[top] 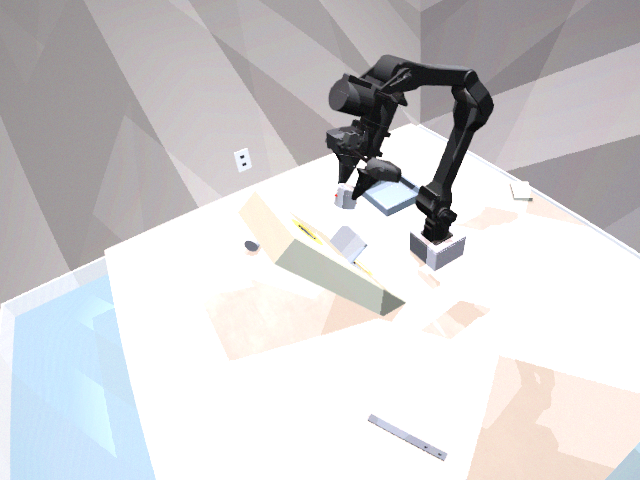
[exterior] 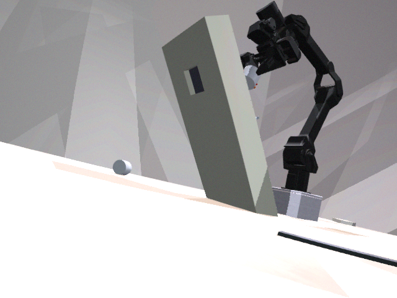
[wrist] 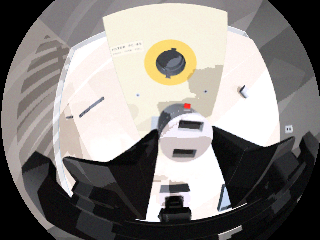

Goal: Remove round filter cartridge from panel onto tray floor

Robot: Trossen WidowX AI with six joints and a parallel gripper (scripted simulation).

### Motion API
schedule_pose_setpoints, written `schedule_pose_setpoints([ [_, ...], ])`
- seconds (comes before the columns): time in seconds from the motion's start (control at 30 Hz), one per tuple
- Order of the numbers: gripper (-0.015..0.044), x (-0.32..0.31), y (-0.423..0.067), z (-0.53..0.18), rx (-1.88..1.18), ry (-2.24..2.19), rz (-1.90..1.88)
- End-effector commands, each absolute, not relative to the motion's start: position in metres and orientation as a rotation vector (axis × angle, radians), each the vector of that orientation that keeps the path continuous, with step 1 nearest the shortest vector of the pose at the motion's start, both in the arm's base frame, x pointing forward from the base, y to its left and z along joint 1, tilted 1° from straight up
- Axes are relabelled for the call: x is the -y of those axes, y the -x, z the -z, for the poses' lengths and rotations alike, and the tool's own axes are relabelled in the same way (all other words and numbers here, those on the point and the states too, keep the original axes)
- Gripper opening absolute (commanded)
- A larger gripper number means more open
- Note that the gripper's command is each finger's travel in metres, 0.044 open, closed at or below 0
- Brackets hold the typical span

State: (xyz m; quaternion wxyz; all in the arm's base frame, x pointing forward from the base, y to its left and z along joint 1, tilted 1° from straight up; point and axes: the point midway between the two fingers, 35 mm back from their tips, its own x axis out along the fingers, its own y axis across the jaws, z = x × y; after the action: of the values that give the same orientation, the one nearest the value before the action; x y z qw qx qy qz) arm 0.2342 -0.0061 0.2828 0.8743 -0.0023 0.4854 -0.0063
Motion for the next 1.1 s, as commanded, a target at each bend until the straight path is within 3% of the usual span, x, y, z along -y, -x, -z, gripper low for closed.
schedule_pose_setpoints([
  [0.0,0.0,0.015,-0.234,-0.284,-1.02,0.008,0.013],
  [0.8,0.0,0.09,-0.239,-0.274,-1.014,0.015,0.017],
  [1.07,0.0,0.109,-0.229,-0.268,-1.025,-0.08,0.172],
])
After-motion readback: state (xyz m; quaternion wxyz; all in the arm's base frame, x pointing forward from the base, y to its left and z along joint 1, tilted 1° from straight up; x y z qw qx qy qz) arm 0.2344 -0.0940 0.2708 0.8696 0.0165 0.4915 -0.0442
